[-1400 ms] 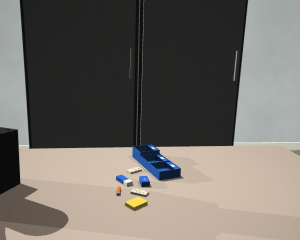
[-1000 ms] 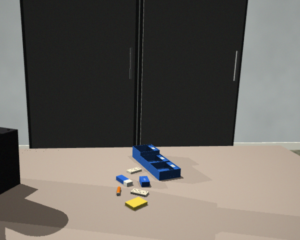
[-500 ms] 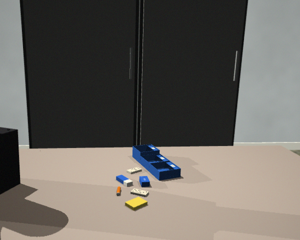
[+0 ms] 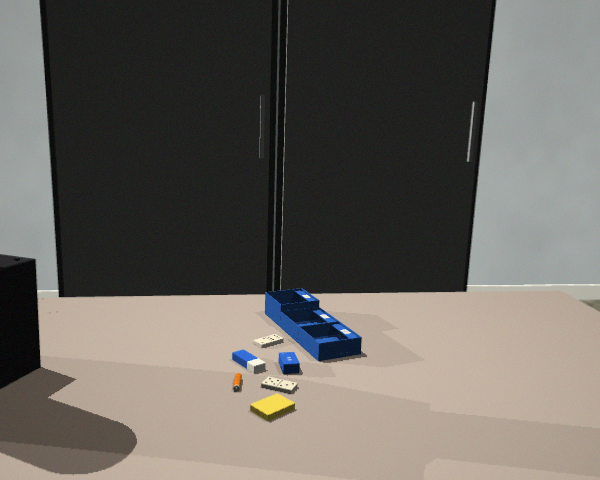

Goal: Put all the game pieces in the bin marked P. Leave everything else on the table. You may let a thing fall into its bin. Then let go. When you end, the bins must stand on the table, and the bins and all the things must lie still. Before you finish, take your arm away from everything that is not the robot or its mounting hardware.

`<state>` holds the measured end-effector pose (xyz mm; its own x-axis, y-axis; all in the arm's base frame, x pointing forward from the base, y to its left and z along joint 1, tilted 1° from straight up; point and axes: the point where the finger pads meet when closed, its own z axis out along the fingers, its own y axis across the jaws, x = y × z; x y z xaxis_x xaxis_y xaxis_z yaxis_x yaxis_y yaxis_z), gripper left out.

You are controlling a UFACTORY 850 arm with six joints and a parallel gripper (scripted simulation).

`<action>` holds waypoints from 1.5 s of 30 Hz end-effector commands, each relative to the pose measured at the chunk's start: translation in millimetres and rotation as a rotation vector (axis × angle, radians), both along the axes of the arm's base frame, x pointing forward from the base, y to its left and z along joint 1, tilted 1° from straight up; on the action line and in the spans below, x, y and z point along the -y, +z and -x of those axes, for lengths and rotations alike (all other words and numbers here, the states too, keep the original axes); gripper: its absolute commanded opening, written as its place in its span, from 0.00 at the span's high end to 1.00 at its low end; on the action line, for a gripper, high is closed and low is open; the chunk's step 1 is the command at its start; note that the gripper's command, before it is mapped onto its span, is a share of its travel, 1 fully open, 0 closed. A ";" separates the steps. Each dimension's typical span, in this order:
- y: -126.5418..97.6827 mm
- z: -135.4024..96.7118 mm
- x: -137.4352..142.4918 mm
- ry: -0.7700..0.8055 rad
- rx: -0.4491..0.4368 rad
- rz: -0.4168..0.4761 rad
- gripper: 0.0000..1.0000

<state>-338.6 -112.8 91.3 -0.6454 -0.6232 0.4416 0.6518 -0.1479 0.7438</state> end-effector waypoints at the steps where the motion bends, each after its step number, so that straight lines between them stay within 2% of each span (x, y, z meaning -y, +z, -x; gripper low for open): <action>1: -49.5 0.9 1.7 -0.001 -0.004 -0.002 0.93; 3: -58.6 1.1 1.9 -0.001 -0.004 -0.002 0.93; 9: -58.6 1.0 1.9 -0.001 -0.004 -0.002 0.93; 10: -58.5 -7.2 1.2 -0.026 -0.042 0.018 0.93; 12: -52.8 -12.1 16.1 -0.019 0.057 0.026 0.93; 15: -51.5 -13.3 19.7 -0.019 0.059 0.026 0.93; 17: -51.7 -24.1 32.4 -0.033 0.126 0.051 0.93; 22: -51.9 -28.7 38.0 -0.033 0.126 0.051 0.93; 24: -52.6 -40.3 50.0 -0.042 0.197 0.076 0.93; 29: -52.9 -45.7 55.6 -0.042 0.197 0.076 0.93; 31: -54.1 -58.1 66.8 -0.046 0.274 0.100 0.93; 32: -54.7 -64.2 72.4 -0.046 0.274 0.100 0.93; 36: -54.7 -64.3 72.6 -0.046 0.274 0.100 0.93; 38: -56.2 -77.3 82.9 -0.044 0.355 0.121 0.93; 39: -57.0 -83.8 88.1 -0.044 0.355 0.121 0.93; 43: -57.0 -84.5 88.7 -0.044 0.355 0.121 0.93; 45: -58.9 -98.1 98.2 -0.036 0.440 0.140 0.93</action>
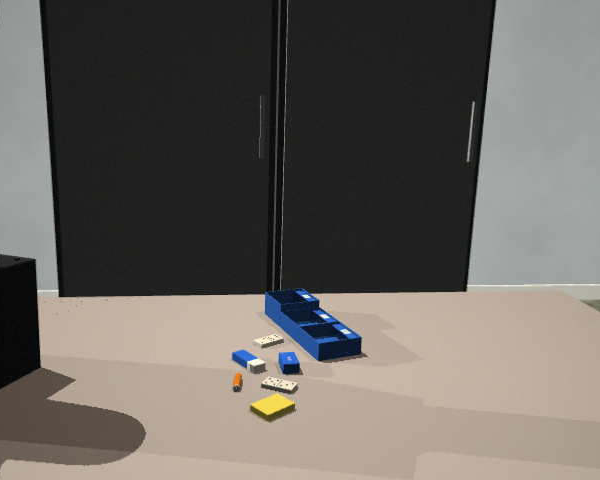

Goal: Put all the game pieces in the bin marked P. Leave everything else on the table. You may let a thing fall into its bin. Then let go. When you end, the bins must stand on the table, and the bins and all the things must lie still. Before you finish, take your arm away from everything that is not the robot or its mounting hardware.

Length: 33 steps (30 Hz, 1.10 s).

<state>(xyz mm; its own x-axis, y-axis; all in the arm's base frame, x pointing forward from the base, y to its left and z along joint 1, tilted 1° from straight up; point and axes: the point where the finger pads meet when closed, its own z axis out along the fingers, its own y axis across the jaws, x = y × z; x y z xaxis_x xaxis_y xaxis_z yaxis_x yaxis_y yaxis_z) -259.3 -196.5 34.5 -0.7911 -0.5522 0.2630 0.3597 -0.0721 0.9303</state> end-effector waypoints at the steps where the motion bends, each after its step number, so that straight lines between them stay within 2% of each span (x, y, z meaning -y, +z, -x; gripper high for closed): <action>1: -2.9 -25.6 19.3 0.006 0.099 0.028 0.93; 5: -3.1 -26.9 20.3 0.006 0.099 0.028 0.93; 7: -5.2 -41.0 28.9 0.021 0.187 0.048 0.93; 9: -6.5 -50.0 34.5 0.021 0.188 0.048 0.93; 12: -6.5 -50.0 34.5 0.021 0.187 0.048 0.93; 13: -7.6 -57.3 38.4 0.032 0.236 0.057 0.93; 15: -7.6 -57.3 38.4 0.032 0.236 0.057 0.93; 16: -8.7 -64.6 42.3 0.042 0.279 0.065 0.93; 18: -10.2 -74.6 47.6 0.042 0.279 0.065 0.93; 21: -10.2 -74.6 47.6 0.042 0.279 0.065 0.93; 23: -12.6 -89.6 54.5 0.069 0.373 0.078 0.93; 25: -14.3 -100.5 59.5 0.069 0.373 0.078 0.93; 28: -14.3 -100.5 59.5 0.069 0.373 0.078 0.93; 30: -16.7 -115.9 65.5 0.101 0.468 0.087 0.93; 32: -16.7 -115.9 65.5 0.101 0.468 0.087 0.93; 33: -17.9 -123.6 68.5 0.102 0.471 0.087 0.93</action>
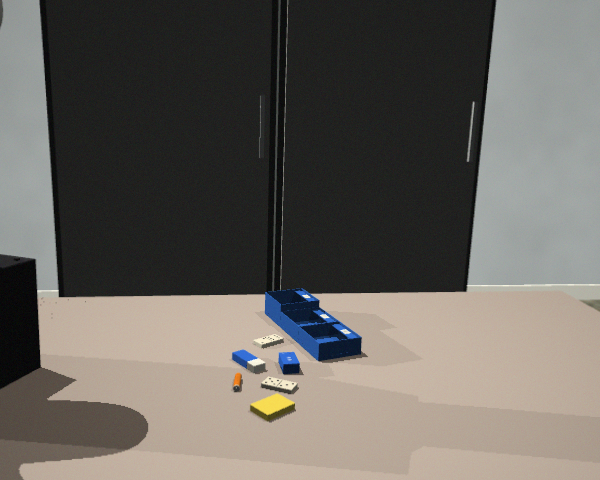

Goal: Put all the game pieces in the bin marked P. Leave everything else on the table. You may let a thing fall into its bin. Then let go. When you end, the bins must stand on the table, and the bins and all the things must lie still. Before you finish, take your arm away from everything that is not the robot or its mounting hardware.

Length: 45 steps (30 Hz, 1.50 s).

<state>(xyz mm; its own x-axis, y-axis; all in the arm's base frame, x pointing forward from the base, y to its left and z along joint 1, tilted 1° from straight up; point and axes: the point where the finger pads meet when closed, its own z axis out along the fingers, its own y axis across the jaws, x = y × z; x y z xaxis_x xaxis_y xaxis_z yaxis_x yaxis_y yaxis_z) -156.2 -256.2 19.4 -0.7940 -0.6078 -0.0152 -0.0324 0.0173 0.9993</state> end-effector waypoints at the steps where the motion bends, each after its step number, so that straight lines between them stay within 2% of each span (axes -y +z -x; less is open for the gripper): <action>1: -3.4 -24.6 10.4 0.021 0.067 0.011 0.93; 4: -3.4 -24.6 10.4 0.021 0.067 0.011 0.93; 6: -5.8 -40.3 15.5 0.060 0.159 0.020 0.93; 8: -7.8 -53.1 19.6 0.062 0.165 0.021 0.93; 12: -7.8 -53.1 19.7 0.062 0.165 0.021 0.93; 14: -10.1 -69.1 23.8 0.105 0.256 0.026 0.93; 16: -10.1 -69.1 23.8 0.105 0.256 0.026 0.93; 18: -12.1 -82.9 27.3 0.109 0.265 0.027 0.93; 21: -12.1 -82.9 27.3 0.109 0.265 0.027 0.93; 23: -14.4 -99.2 30.5 0.157 0.353 0.029 0.93; 24: -15.5 -107.3 32.1 0.163 0.365 0.029 0.93; 25: -16.4 -113.8 33.3 0.163 0.365 0.029 0.93; 29: -16.4 -113.9 33.4 0.163 0.365 0.029 0.93; 31: -18.4 -130.3 35.5 0.214 0.451 0.028 0.93; 33: -18.4 -130.3 35.5 0.214 0.451 0.028 0.93; 35: -20.4 -145.8 37.6 0.223 0.466 0.028 0.93; 38: -20.4 -145.9 37.6 0.223 0.466 0.028 0.93; 41: -23.2 -170.7 39.3 0.288 0.567 0.023 0.93; 42: -24.1 -178.8 39.9 0.288 0.567 0.023 0.93; 45: -24.1 -178.8 39.9 0.288 0.567 0.023 0.93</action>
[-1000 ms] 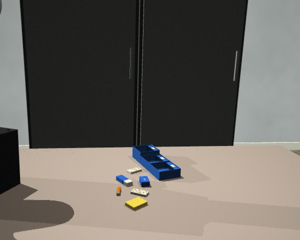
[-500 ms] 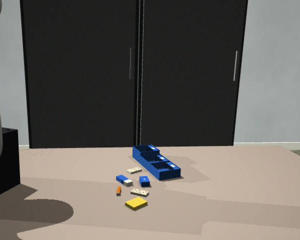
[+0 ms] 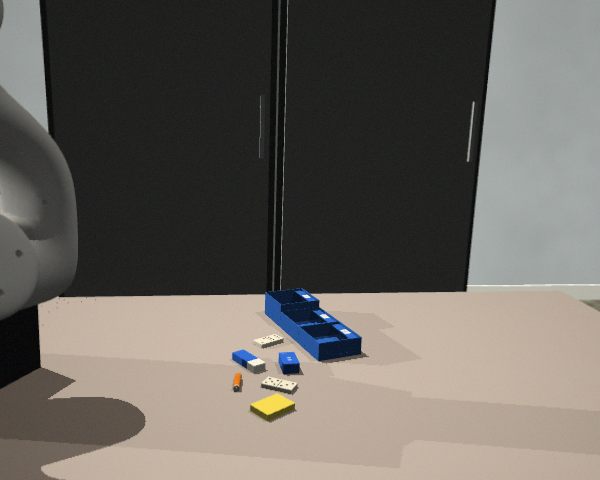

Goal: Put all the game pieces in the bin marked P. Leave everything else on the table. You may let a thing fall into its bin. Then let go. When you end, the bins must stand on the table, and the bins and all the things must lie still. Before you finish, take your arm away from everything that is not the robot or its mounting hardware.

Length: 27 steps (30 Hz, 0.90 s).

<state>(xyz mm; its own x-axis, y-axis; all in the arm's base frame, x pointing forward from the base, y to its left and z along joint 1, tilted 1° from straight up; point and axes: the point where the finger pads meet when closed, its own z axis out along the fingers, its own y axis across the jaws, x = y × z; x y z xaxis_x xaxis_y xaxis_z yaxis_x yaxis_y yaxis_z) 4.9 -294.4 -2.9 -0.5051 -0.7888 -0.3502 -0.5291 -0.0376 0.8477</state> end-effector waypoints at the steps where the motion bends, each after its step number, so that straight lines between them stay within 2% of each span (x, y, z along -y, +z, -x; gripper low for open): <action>1: -1.8 -17.7 1.7 0.024 0.042 0.001 0.93; 3: -3.4 -34.3 1.9 0.084 0.122 -0.002 0.93; 5: -3.4 -34.3 1.9 0.084 0.122 -0.002 0.93; 7: -5.0 -50.9 2.0 0.098 0.141 -0.003 0.93; 10: -5.0 -51.5 2.0 0.098 0.141 -0.003 0.93; 13: -7.0 -76.4 0.6 0.177 0.240 -0.008 0.93; 14: -7.6 -84.7 0.1 0.177 0.240 -0.008 0.93; 18: -7.7 -86.0 0.0 0.177 0.240 -0.008 0.93; 20: -8.7 -102.5 -2.0 0.243 0.315 -0.015 0.93; 22: -8.7 -102.5 -2.0 0.243 0.315 -0.015 0.93; 24: -9.6 -119.1 -4.0 0.262 0.337 -0.016 0.93; 27: -9.7 -121.0 -4.2 0.262 0.337 -0.016 0.93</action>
